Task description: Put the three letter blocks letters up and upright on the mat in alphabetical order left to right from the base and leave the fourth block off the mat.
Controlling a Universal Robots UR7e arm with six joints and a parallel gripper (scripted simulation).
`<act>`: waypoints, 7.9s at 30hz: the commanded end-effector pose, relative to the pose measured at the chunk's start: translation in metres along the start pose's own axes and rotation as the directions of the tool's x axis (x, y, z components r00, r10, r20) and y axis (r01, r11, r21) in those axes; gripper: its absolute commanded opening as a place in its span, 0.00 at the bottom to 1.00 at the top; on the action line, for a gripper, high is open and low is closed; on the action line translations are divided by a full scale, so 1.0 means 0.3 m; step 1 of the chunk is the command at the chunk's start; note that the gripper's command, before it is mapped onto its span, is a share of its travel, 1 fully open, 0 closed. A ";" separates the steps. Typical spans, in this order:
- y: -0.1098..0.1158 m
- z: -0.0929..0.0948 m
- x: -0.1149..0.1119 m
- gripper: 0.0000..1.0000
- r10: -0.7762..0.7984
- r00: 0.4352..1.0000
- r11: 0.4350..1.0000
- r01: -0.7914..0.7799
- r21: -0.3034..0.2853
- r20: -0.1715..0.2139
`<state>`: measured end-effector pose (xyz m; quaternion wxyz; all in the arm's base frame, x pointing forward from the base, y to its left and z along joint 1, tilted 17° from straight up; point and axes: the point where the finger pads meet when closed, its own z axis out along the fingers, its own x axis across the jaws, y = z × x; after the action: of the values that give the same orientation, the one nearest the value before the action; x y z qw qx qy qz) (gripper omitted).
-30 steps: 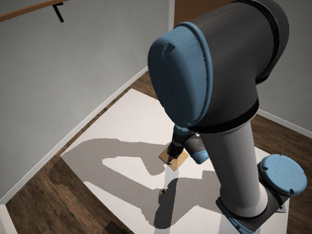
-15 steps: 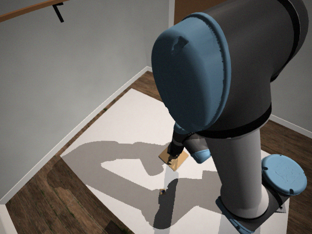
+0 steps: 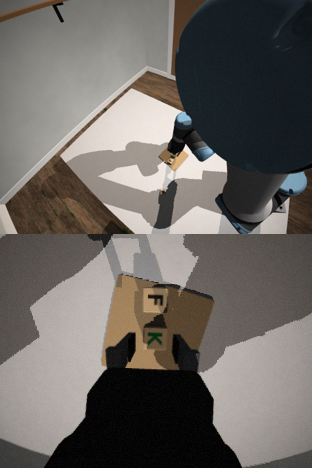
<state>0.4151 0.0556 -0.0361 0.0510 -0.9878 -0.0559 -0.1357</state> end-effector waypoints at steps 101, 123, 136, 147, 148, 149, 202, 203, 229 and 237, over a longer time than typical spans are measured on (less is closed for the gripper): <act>0.562 -0.126 0.105 1.00 0.668 0.744 0.744 -0.668 0.001 -0.002; 0.562 -0.121 0.105 1.00 0.668 0.744 0.744 -0.668 0.001 -0.002; 0.562 -0.089 0.106 1.00 0.668 0.744 0.744 -0.668 0.000 -0.001; 0.562 -0.039 0.106 1.00 0.668 0.744 0.744 -0.668 0.000 -0.001; 0.562 -0.039 0.106 1.00 0.668 0.744 0.744 -0.668 0.000 -0.001; 0.562 -0.033 0.107 1.00 0.668 0.744 0.744 -0.668 0.000 -0.001; 0.562 0.047 0.108 1.00 0.668 0.744 0.744 -0.668 0.000 -0.001; 0.562 0.047 0.108 1.00 0.668 0.744 0.744 -0.668 0.000 -0.001; 0.562 0.094 0.108 1.00 0.668 0.744 0.744 -0.668 0.000 -0.001; 0.562 0.138 0.108 1.00 0.668 0.744 0.744 -0.668 0.000 -0.001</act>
<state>0.4756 -0.1038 -0.0742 0.0964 -0.9424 0.3013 -0.1087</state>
